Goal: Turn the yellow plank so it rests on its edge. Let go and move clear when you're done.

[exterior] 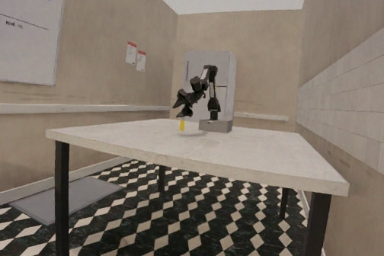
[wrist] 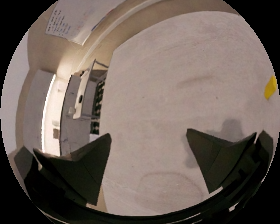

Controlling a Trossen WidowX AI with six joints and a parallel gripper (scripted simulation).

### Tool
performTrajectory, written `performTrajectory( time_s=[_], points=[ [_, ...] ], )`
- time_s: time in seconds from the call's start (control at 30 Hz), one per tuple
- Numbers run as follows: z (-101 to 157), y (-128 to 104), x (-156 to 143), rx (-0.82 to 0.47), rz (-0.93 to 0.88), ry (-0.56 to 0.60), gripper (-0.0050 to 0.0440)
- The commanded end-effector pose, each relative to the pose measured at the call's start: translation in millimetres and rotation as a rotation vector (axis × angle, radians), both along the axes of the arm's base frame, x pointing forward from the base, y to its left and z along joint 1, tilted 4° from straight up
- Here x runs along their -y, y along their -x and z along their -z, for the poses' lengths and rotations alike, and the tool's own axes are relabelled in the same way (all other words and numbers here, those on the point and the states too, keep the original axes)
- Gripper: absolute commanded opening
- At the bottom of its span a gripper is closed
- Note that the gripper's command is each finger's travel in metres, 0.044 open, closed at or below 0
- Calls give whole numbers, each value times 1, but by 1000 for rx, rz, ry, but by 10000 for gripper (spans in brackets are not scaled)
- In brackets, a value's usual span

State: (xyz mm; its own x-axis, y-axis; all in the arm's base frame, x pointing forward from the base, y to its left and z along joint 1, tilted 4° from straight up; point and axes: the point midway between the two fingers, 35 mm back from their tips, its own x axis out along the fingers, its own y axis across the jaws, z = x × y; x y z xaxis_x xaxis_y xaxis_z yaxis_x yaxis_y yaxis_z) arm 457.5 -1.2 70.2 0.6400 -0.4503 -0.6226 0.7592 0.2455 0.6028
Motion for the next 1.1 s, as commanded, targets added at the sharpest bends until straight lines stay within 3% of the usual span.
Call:
performTrajectory(
  time_s=[0.0, 0.13, 0.27, 0.4, 0.5, 1.0, 1.07],
  points=[
    [-10, -2, 0, 24, 8, -5, 440],
    [-14, 8, 4, 4, 70, -5, 440],
    [0, 43, 21, -107, 235, 20, 440],
    [16, 63, 31, -199, 339, 29, 440],
    [16, 63, 31, -199, 339, 29, 440],
    [53, 170, 77, -546, 854, 78, 440],
    [53, 170, 77, -546, 854, 78, 440]
  ],
)
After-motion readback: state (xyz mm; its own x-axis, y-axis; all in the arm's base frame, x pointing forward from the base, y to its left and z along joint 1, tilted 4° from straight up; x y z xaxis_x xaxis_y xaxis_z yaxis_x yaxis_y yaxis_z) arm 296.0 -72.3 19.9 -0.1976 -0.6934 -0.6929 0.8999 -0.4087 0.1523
